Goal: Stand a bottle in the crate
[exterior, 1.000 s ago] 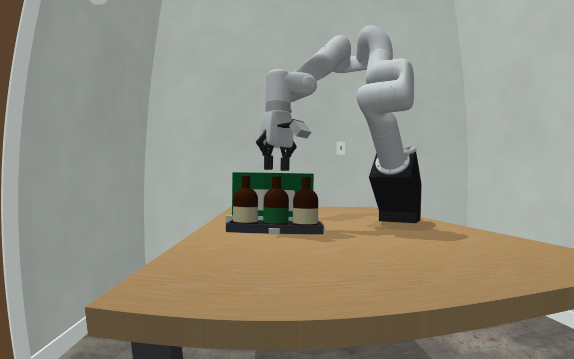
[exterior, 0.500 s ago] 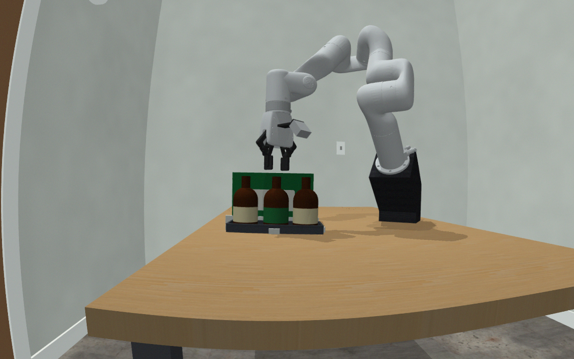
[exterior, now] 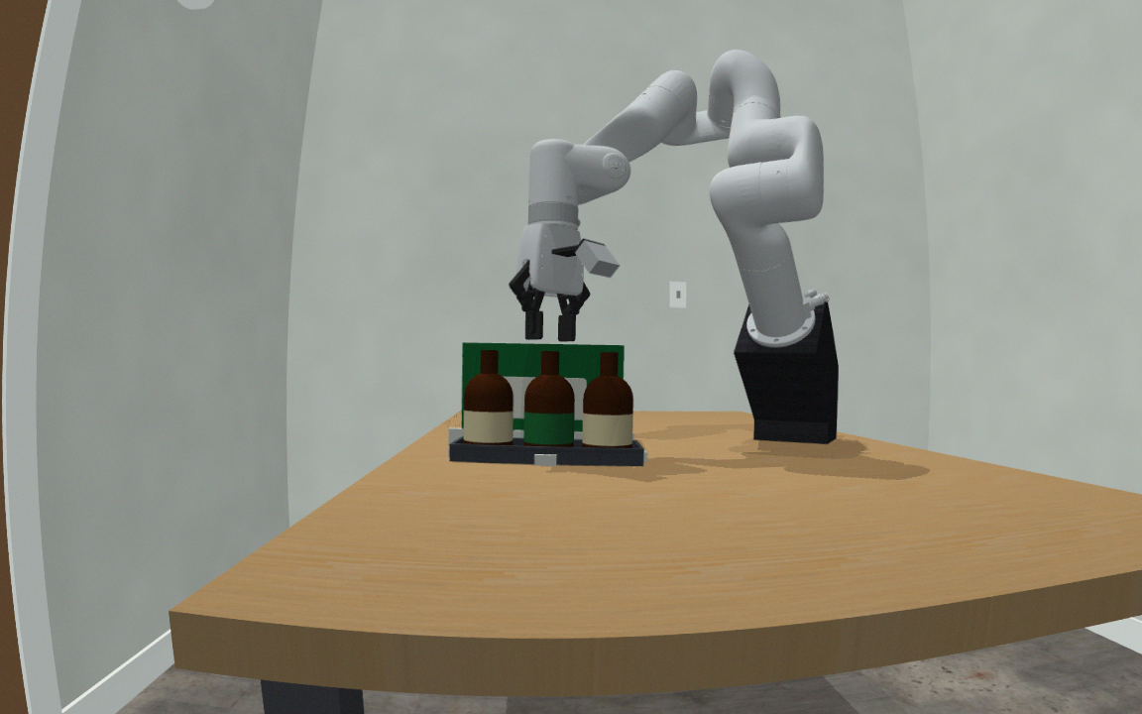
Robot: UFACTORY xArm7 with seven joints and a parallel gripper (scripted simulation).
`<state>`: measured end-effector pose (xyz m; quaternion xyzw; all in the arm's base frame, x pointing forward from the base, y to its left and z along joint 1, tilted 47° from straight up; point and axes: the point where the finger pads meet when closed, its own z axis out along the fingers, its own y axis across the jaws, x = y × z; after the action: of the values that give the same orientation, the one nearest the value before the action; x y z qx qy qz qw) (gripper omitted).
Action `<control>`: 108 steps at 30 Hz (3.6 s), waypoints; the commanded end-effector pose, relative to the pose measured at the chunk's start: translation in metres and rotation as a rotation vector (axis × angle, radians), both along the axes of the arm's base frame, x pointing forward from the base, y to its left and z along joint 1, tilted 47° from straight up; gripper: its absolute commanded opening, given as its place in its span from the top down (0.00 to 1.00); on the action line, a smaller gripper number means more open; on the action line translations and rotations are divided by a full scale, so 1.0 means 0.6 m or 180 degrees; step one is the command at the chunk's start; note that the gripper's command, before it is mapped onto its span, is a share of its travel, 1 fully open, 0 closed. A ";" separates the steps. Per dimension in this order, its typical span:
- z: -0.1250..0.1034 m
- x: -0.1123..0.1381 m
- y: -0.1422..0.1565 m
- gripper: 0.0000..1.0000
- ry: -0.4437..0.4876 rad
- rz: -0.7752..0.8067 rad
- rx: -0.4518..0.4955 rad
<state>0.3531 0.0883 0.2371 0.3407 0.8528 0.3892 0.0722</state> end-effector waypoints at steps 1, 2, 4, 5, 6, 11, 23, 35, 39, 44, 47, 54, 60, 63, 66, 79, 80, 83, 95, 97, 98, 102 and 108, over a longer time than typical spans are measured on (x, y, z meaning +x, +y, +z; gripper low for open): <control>-0.001 0.003 0.001 0.35 -0.0006 -0.0006 0.0001; -0.002 0.003 0.002 0.35 -0.0006 -0.0006 0.0001; -0.004 0.004 0.004 0.35 -0.0006 -0.0006 0.0001; -0.005 0.005 0.005 0.35 -0.0006 -0.0006 0.0001; -0.007 0.006 0.006 0.35 -0.0006 -0.0006 0.0001; -0.013 0.010 0.012 0.35 -0.0006 -0.0006 0.0001; -0.028 0.018 0.025 0.35 -0.0006 -0.0006 0.0001; -0.038 0.024 0.034 0.35 -0.0006 -0.0006 0.0001; -0.041 0.025 0.036 0.35 -0.0006 -0.0006 0.0001; -0.042 0.026 0.038 0.35 -0.0006 -0.0006 0.0001; -0.042 0.026 0.038 0.35 -0.0006 -0.0006 0.0001; -0.042 0.026 0.038 0.35 -0.0006 -0.0006 0.0001; -0.042 0.026 0.038 0.35 -0.0006 -0.0006 0.0001; -0.042 0.026 0.038 1.00 -0.0006 -0.0006 0.0001; -0.042 0.026 0.038 1.00 -0.0006 -0.0006 0.0001; -0.042 0.026 0.038 1.00 -0.0006 -0.0006 0.0001; -0.042 0.026 0.038 1.00 -0.0006 -0.0006 0.0001; -0.042 0.026 0.038 1.00 -0.0006 -0.0006 0.0001; -0.042 0.026 0.038 1.00 -0.0006 -0.0006 0.0001; -0.042 0.026 0.038 1.00 -0.0006 -0.0006 0.0001; -0.042 0.026 0.038 1.00 -0.0006 -0.0006 0.0001; -0.042 0.026 0.038 1.00 -0.0006 -0.0006 0.0001; -0.042 0.026 0.038 1.00 -0.0006 -0.0006 0.0001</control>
<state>0.3680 0.1117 0.2109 0.3407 0.8528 0.3892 0.0723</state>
